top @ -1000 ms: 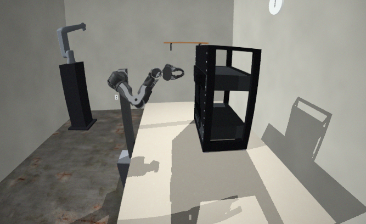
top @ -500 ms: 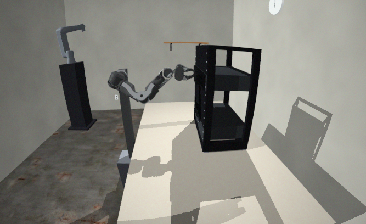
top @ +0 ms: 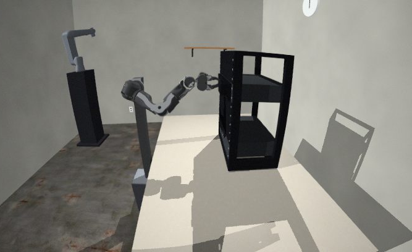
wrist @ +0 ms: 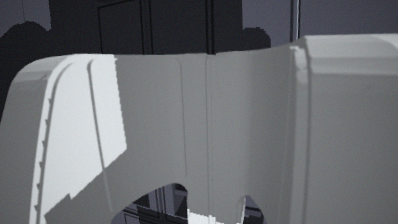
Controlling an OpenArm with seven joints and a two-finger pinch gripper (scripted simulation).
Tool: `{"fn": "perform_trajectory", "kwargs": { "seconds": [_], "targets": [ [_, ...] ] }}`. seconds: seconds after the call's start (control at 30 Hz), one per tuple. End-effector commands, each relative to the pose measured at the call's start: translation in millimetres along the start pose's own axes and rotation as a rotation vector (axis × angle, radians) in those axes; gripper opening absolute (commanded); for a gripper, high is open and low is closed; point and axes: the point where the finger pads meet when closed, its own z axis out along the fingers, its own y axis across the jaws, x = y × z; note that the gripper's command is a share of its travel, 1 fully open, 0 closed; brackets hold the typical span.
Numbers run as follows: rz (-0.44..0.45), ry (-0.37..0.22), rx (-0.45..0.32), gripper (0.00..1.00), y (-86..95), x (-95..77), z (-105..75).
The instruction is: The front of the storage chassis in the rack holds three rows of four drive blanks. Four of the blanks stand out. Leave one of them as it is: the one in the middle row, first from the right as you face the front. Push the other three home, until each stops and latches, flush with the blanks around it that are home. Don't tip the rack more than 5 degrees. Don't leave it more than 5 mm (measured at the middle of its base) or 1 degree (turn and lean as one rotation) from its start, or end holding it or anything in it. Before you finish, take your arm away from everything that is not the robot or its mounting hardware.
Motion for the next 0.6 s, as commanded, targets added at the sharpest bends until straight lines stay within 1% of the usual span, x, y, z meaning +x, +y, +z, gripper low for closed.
{"fn": "perform_trajectory", "kwargs": {
  "seconds": [0.0, 0.13, 0.33, 0.57],
  "targets": [
    [0.002, 0.004, -0.018, 0.00, 6.0, 0.7, -0.7],
    [0.002, 0.004, -0.017, 0.00, 6.4, 0.7, -0.7],
    [0.002, 0.004, -0.015, 0.00, 12.4, 1.3, -0.7],
    [0.002, 0.004, -0.017, 0.00, 13.0, 1.4, -1.0]
  ]
}}
